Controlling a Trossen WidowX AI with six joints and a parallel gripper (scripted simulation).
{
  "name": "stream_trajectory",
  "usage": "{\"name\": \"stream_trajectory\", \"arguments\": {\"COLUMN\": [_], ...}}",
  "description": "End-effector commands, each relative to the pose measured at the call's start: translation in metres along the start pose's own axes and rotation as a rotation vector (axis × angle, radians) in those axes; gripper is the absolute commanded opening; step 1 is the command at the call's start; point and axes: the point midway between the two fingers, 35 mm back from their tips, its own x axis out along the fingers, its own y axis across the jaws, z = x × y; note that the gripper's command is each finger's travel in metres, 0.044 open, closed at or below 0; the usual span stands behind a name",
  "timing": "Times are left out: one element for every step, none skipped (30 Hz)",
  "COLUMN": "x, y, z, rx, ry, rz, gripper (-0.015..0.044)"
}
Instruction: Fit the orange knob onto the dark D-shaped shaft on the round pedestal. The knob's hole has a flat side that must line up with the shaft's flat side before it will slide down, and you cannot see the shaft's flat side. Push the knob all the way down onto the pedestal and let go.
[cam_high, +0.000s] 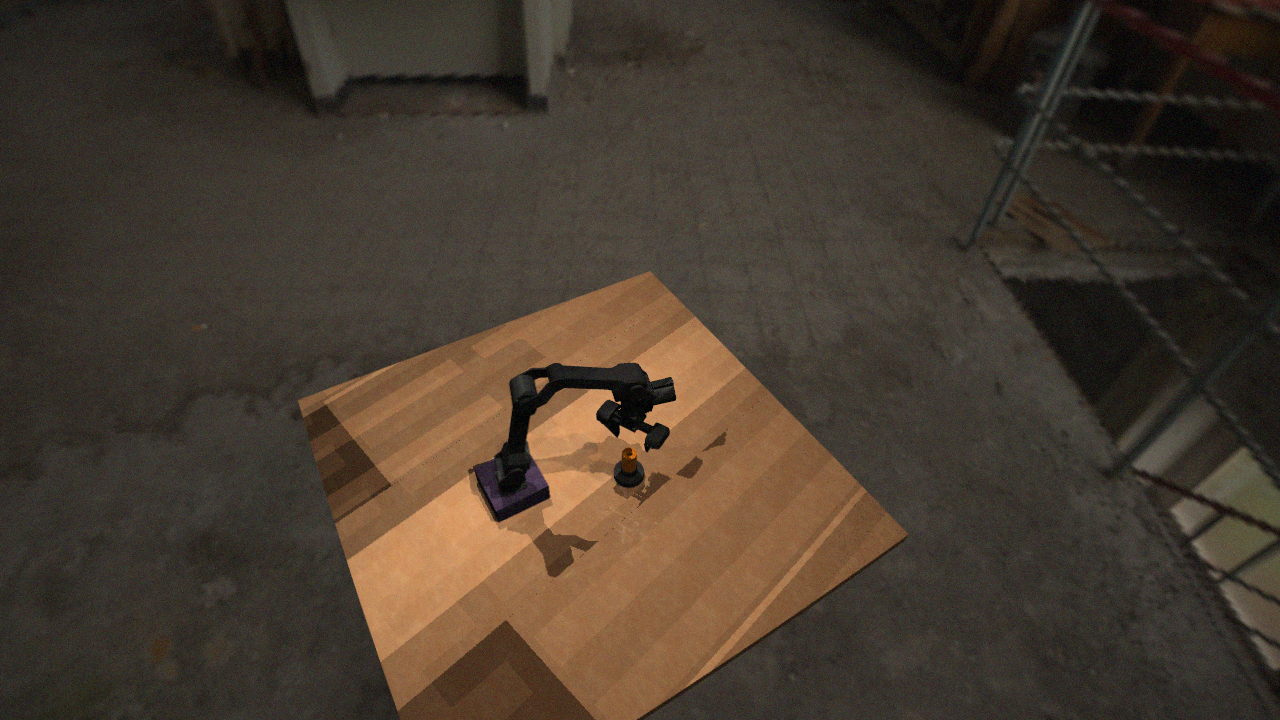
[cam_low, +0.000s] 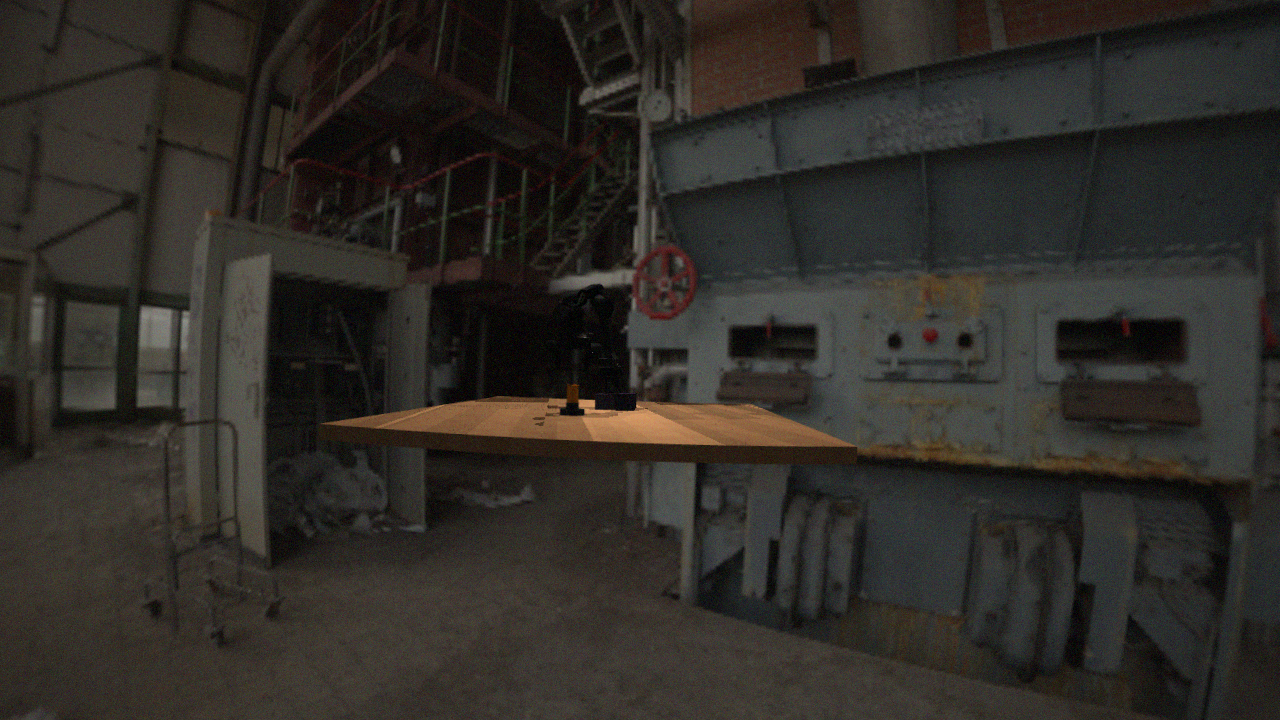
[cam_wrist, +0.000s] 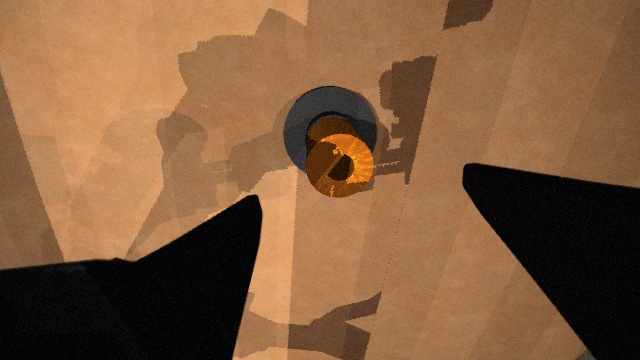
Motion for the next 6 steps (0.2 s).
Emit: {"name": "stream_trajectory", "arguments": {"x": [-0.0055,-0.0055,-0.0055,-0.0055,-0.0055,-0.0055], "y": [0.0010,0.0010,0.0010,0.0010,0.0010,0.0010], "z": [-0.0005,-0.0005,-0.0005,-0.0005,-0.0005,-0.0005], "rx": [0.005,0.005,0.005,0.005,0.005,0.005], "ry": [0.012,0.012,0.012,0.012,0.012,0.012], "rz": [0.011,0.011,0.011,0.011,0.011,0.011], "gripper": [0.0440,0.0440,0.0440,0.0440,0.0440,0.0440]}}
